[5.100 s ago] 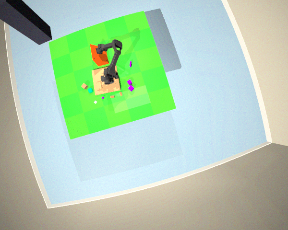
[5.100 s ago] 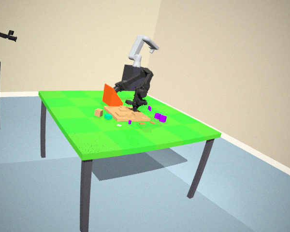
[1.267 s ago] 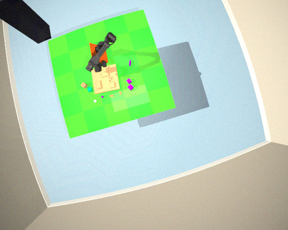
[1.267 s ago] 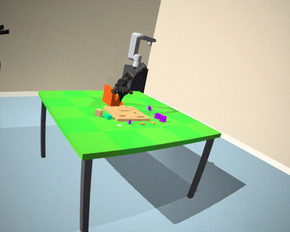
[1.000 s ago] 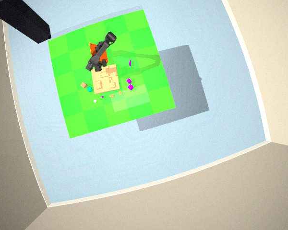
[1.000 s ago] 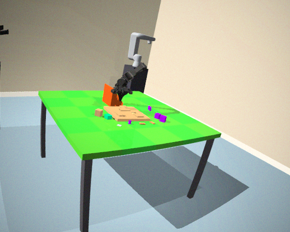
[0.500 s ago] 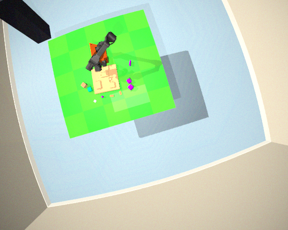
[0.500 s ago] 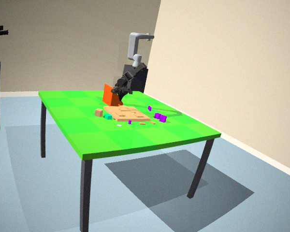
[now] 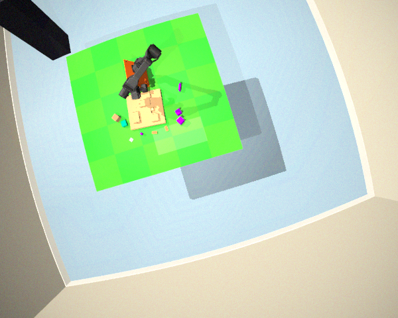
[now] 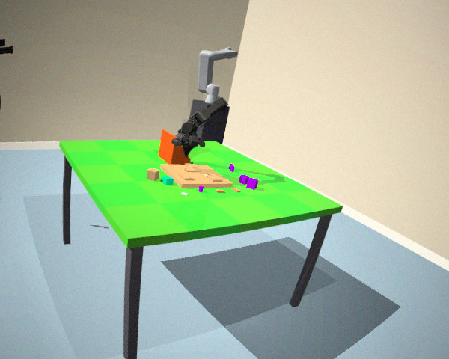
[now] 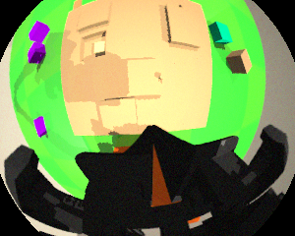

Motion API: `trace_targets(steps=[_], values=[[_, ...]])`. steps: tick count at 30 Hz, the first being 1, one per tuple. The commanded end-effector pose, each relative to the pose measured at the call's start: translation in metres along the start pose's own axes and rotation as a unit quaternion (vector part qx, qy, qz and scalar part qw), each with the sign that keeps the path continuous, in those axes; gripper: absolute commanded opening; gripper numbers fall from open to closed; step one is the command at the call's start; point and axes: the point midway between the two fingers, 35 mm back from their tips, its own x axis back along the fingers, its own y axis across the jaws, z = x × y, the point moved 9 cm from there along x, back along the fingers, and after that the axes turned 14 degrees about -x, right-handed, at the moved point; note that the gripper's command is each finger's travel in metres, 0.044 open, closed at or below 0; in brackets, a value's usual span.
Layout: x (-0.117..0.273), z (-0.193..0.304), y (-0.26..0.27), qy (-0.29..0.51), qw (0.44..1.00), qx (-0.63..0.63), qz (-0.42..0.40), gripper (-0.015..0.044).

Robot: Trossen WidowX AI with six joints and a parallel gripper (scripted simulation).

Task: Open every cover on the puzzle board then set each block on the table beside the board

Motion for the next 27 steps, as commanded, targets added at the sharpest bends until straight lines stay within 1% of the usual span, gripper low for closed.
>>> trace_targets(steps=[1,27], values=[[-0.005,0.0,0.0,0.002,1.0,-0.003,-0.002,0.0],[-0.031,0.0,0.0,0.002,1.0,-0.003,-0.002,0.0]])
